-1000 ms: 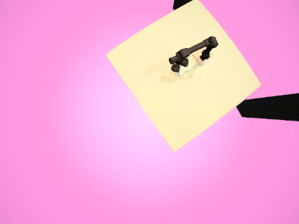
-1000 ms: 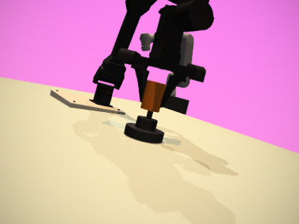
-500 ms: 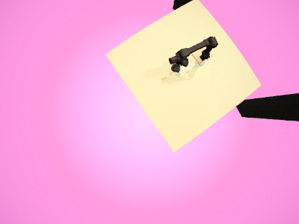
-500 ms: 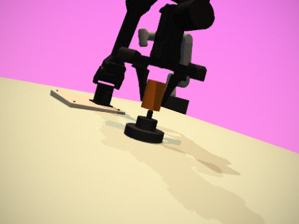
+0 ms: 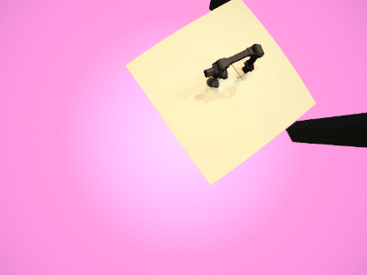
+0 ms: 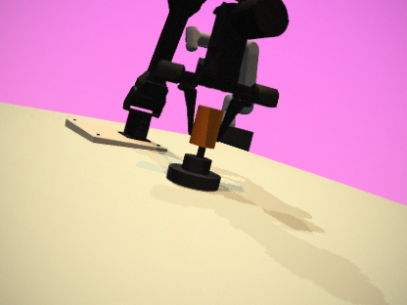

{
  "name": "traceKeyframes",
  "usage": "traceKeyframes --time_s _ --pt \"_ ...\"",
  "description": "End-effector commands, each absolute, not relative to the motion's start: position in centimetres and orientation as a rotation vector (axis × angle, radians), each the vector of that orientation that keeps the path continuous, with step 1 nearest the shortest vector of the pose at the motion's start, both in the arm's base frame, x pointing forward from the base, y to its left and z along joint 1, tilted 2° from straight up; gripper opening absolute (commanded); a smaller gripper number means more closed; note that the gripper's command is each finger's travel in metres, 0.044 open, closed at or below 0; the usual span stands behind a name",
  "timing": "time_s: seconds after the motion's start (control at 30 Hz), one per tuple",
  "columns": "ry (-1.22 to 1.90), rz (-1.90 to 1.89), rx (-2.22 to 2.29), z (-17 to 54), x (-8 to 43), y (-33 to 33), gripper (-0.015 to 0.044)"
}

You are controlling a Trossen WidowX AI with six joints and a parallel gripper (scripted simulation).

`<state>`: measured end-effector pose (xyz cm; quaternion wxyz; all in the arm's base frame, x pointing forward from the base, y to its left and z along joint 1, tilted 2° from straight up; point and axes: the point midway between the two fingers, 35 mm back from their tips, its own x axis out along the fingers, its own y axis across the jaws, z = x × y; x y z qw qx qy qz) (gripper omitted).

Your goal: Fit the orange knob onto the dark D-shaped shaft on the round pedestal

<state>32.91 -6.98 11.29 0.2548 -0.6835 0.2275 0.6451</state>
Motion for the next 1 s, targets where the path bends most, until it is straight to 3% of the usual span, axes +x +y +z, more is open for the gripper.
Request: traceKeyframes --time_s 0.0,0.97 --pt "0.608 1.756 -1.858 11.24 32.67 -6.85 0.0" --pt "0.588 1.771 -1.876 11.64 32.99 -6.93 0.0"
